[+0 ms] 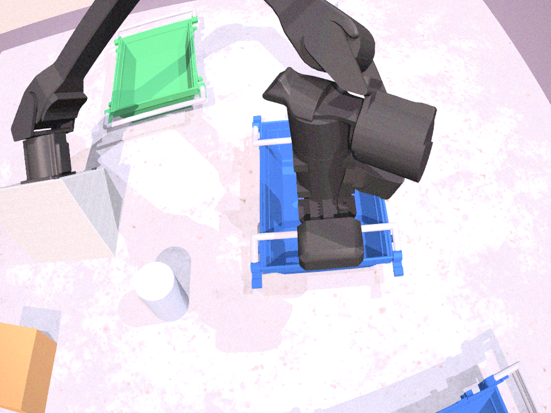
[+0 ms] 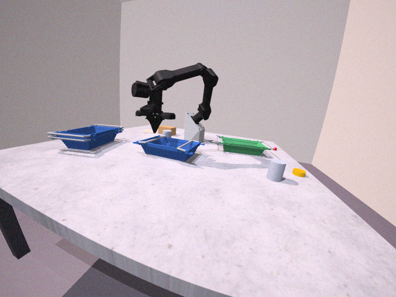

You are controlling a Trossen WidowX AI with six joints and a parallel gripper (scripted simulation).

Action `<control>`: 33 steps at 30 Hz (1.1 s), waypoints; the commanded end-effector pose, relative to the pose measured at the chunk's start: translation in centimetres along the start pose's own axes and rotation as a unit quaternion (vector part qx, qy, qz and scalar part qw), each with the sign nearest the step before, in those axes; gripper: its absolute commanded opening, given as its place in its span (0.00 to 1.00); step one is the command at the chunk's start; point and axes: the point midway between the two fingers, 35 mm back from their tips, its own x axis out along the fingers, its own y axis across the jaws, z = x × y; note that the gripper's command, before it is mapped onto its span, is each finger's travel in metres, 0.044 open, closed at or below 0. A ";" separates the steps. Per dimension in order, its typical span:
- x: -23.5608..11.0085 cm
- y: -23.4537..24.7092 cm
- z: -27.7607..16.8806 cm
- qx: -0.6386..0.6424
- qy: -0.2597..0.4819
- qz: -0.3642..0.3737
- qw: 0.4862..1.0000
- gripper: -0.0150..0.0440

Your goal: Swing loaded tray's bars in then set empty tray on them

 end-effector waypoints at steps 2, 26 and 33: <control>0.0 0.0 0.0 0.000 0.000 0.000 1.000 0.25; -1.6 -0.1 0.1 0.000 0.000 -0.001 1.000 0.65; -5.1 0.2 0.1 0.003 0.006 0.002 1.000 0.97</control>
